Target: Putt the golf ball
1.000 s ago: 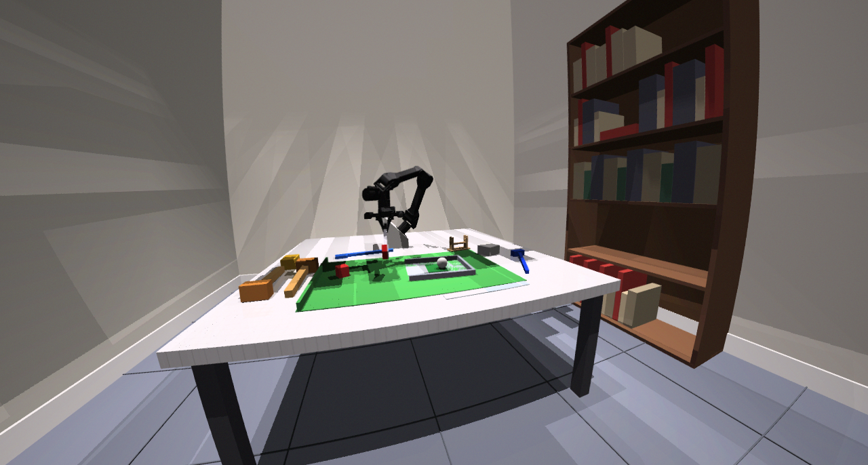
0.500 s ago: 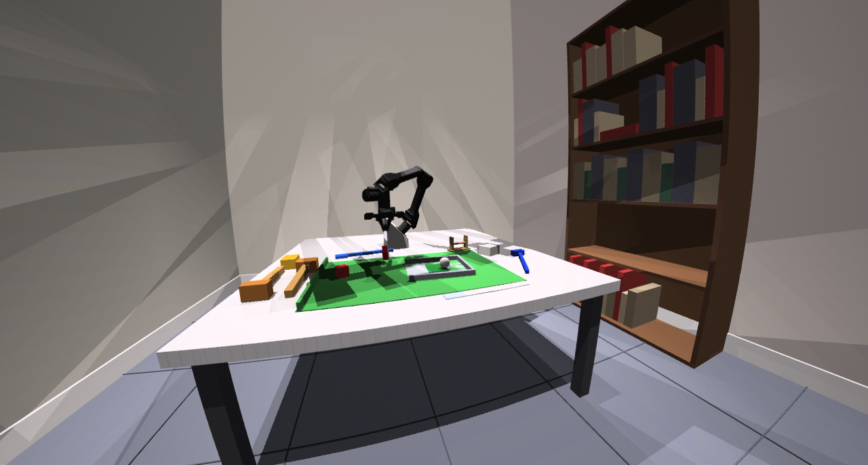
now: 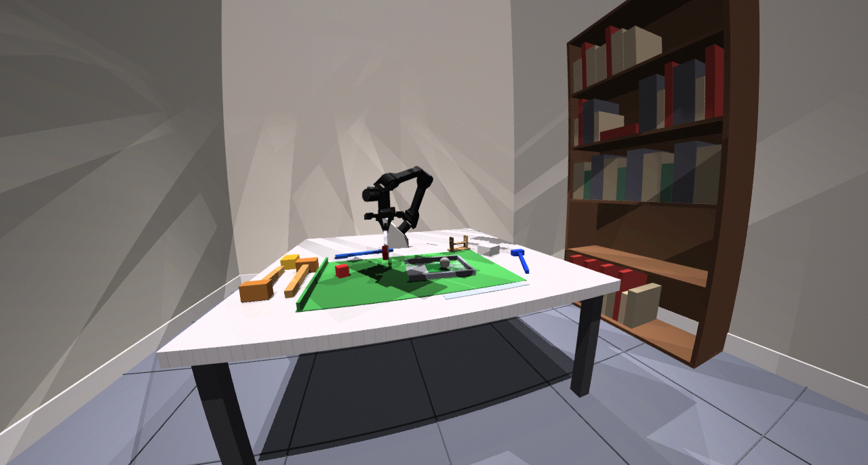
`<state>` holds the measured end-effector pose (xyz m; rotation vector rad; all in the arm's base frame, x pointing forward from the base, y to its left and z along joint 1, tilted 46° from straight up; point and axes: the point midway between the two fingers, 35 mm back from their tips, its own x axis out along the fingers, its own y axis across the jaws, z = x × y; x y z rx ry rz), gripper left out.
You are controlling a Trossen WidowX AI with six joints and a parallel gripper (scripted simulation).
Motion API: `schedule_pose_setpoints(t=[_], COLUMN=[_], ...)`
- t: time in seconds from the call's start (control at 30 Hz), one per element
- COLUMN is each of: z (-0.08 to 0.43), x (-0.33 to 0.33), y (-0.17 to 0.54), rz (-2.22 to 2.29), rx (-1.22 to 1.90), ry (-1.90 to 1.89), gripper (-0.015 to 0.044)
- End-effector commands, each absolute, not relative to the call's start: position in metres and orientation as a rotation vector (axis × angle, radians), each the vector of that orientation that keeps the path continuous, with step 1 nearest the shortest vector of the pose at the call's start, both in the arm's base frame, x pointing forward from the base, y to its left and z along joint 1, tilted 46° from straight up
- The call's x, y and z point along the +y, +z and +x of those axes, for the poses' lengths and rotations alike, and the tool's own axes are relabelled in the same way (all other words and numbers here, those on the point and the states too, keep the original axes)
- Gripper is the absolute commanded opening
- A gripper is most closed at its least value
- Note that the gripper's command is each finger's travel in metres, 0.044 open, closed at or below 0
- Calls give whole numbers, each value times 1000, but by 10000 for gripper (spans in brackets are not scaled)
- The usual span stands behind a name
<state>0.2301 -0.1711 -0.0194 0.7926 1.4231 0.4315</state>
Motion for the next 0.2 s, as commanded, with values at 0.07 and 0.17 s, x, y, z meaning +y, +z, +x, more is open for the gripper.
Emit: schedule_pose_setpoints(t=[0.07,0.17], z=[230,230], x=[-172,-172], y=[-20,-20], rz=[792,792], rx=[1421,1421], ry=[428,428], gripper=[0,0])
